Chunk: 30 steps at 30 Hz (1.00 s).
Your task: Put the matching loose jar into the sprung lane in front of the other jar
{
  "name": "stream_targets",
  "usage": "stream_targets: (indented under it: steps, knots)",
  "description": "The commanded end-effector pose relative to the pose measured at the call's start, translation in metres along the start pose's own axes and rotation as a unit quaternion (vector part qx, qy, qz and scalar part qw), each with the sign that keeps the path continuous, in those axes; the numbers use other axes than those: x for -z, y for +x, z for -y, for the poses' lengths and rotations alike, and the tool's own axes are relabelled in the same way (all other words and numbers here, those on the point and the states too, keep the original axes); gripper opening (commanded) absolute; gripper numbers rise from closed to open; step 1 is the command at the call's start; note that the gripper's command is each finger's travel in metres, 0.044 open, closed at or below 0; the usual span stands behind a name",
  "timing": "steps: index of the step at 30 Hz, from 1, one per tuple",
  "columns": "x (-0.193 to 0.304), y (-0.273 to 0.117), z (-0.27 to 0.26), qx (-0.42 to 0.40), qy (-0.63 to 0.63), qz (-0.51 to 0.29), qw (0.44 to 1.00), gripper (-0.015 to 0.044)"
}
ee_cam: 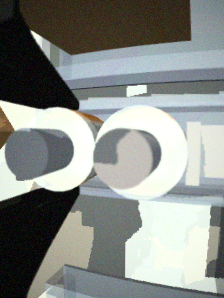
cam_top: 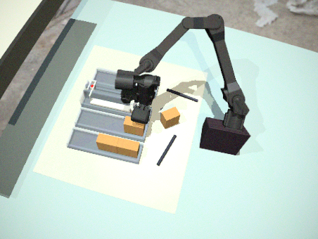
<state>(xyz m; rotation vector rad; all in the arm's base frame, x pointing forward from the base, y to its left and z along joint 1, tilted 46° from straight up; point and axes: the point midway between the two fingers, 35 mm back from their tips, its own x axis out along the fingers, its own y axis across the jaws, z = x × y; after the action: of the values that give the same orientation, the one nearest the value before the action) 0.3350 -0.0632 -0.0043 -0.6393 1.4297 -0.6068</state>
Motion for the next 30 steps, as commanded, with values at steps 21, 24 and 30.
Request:
stream_targets:
  steps: [21, 24, 30]
  knots:
    - [-0.0027, 0.0, -0.0001, 0.002, -0.002, -0.003, 1.0, 0.0]
    - [-0.0032, 0.0, -0.0001, 0.002, -0.002, -0.003, 1.0, 0.0]
    - [-0.0032, 0.0, -0.0001, 0.002, -0.002, -0.003, 1.0, 0.0]
